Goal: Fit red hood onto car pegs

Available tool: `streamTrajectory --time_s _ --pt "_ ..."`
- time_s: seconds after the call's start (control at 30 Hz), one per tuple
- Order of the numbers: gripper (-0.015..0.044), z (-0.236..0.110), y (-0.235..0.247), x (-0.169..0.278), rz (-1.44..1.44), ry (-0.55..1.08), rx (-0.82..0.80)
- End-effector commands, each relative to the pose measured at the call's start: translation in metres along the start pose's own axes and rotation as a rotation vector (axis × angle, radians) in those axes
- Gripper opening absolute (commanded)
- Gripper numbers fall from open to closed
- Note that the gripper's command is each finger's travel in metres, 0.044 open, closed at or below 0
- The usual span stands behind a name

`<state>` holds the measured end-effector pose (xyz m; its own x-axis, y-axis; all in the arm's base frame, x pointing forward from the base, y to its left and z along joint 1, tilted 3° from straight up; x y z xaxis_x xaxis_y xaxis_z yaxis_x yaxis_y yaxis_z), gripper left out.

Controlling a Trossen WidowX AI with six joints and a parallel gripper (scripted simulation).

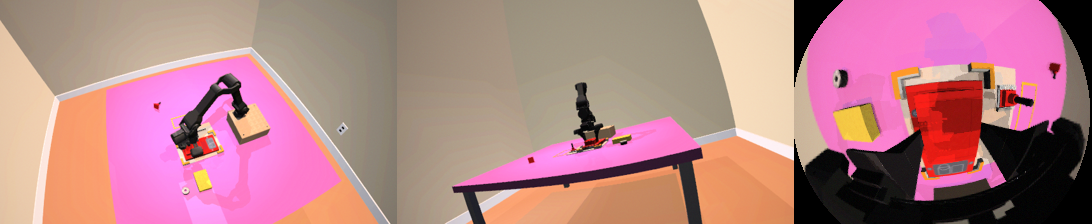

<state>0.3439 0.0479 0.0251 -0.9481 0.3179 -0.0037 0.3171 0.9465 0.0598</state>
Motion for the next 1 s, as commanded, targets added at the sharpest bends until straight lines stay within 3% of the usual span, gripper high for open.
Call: streamTrajectory --time_s 0.0,0.3,0.47,0.7,0.97 --pt "0.021 0.0 0.0 0.0 0.0 0.0 0.0" --pt "0.044 0.0 0.0 0.0 0.0 0.0 0.0" --pt "0.044 -0.011 0.001 -0.001 0.0 0.0 0.0" --pt "0.044 -0.071 0.0 0.0 0.0 -0.001 0.002" --pt "0.044 -0.073 0.0 0.0 0.0 -0.001 0.002"
Point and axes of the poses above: the point midway between the two fingers, 35 mm back from their tips, its own z axis out along the fingers, its own y axis across the jaws, x = y × z, the point moved 3 cm from there along -z, back along the fingers, and after that the axes turned 11 degrees about z, right-handed, at the moved point
